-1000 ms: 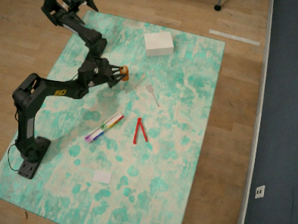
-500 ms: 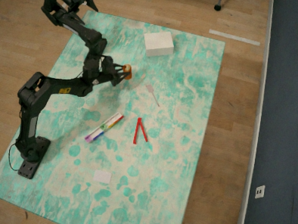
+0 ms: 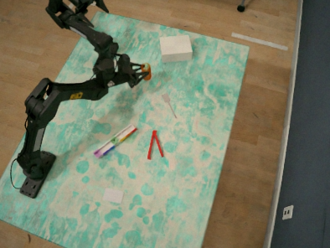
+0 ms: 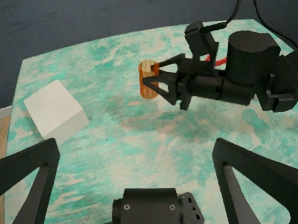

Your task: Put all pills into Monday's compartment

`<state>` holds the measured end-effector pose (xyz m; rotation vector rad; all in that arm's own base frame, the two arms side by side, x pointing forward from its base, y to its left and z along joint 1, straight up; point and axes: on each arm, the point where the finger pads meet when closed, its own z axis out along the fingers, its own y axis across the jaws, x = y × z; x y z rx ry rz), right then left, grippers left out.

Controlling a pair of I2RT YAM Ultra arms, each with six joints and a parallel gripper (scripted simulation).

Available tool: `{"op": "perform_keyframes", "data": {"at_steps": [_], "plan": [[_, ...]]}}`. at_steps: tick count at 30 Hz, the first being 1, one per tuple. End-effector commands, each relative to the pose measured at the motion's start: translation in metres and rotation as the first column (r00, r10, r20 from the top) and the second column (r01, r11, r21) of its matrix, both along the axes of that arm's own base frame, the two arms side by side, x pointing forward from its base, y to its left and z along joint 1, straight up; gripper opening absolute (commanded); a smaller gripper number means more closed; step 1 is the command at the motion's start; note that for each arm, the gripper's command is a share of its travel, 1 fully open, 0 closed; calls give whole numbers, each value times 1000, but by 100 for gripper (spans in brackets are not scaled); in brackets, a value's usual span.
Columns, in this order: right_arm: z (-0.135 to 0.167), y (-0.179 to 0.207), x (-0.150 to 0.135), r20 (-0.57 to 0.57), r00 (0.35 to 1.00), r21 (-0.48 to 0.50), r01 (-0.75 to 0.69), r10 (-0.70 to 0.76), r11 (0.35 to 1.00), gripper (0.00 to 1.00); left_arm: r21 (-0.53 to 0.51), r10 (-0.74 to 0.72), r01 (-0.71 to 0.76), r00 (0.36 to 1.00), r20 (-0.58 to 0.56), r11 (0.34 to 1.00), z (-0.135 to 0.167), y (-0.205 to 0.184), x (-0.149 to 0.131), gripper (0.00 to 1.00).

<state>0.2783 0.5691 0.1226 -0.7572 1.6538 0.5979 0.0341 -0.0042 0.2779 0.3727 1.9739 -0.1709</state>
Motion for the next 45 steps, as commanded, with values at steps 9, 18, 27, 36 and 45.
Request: {"op": "perform_keyframes", "data": {"at_steps": [9, 18, 27, 36, 45], "plan": [[33, 13, -4, 15, 1000, 31, -14, 14, 999, 36, -4, 6, -6, 1000, 8, 1000, 7, 0, 0, 100], [-10, 13, -4, 22, 1000, 43, -14, 13, 999, 36, -4, 6, -6, 1000, 8, 1000, 7, 0, 0, 100], [-31, 9, -1, 27, 1000, 54, -12, 11, 998, 36, -4, 6, -6, 1000, 8, 1000, 7, 0, 0, 100], [-54, 6, -1, 21, 1000, 40, -14, 13, 999, 36, -4, 6, -6, 1000, 8, 1000, 7, 0, 0, 100], [-65, 3, 2, 22, 1000, 42, -10, 9, 999, 36, -4, 6, -6, 1000, 8, 1000, 7, 0, 0, 100]]}}
